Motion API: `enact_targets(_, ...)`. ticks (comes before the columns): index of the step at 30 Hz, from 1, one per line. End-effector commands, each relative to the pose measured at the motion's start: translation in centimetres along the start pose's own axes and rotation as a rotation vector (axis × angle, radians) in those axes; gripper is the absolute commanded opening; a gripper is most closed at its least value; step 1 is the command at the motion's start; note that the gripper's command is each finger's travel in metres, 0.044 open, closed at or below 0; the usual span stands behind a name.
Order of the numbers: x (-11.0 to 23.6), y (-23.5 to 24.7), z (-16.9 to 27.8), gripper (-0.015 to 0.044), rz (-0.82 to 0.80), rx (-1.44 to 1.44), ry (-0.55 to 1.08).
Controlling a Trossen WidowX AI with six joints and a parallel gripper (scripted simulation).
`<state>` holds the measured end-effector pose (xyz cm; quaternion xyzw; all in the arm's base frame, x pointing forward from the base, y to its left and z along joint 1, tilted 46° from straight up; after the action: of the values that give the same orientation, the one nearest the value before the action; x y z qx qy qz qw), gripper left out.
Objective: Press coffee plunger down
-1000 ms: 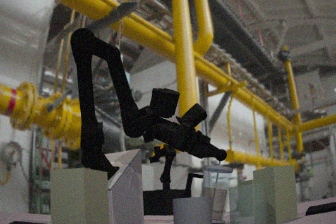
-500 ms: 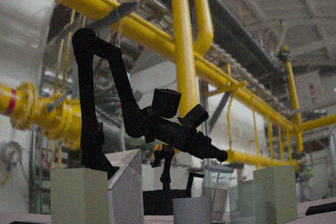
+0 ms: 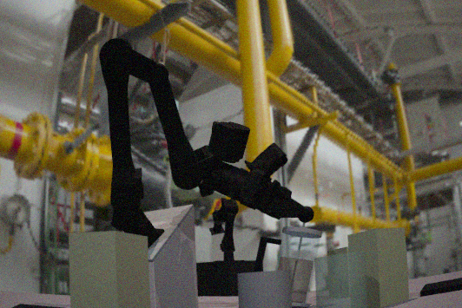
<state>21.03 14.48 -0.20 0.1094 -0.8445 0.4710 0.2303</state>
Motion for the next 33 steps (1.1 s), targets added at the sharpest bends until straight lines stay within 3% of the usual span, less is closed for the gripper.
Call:
enact_targets(1, 0.0, 0.0, 0.0, 0.0169, -0.001, 0.001, 0.001)
enact_targets(11, 0.0, 0.0, 0.0, 0.0432, -0.001, 0.001, 0.001)
enact_targets(18, 0.7, 0.0, -0.9, 0.0440, -0.007, 0.001, 0.007)
enact_targets(27, 6.5, -1.5, -4.8, 0.0440, -0.011, 0.009, 0.015)
enact_targets(33, 7.1, -1.7, -5.0, 0.0440, -0.010, 0.010, 0.014)
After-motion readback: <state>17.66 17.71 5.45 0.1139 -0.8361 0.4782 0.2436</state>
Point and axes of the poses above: the point midway between the two fingers, 35 mm back from their tips, its own x axis back along the fingers, its own y axis across the jaws, z = x × y, the point moved 6 cm from there along x, back along the fingers, and after that the axes turned 7 degrees about x, right-handed, at the moved point
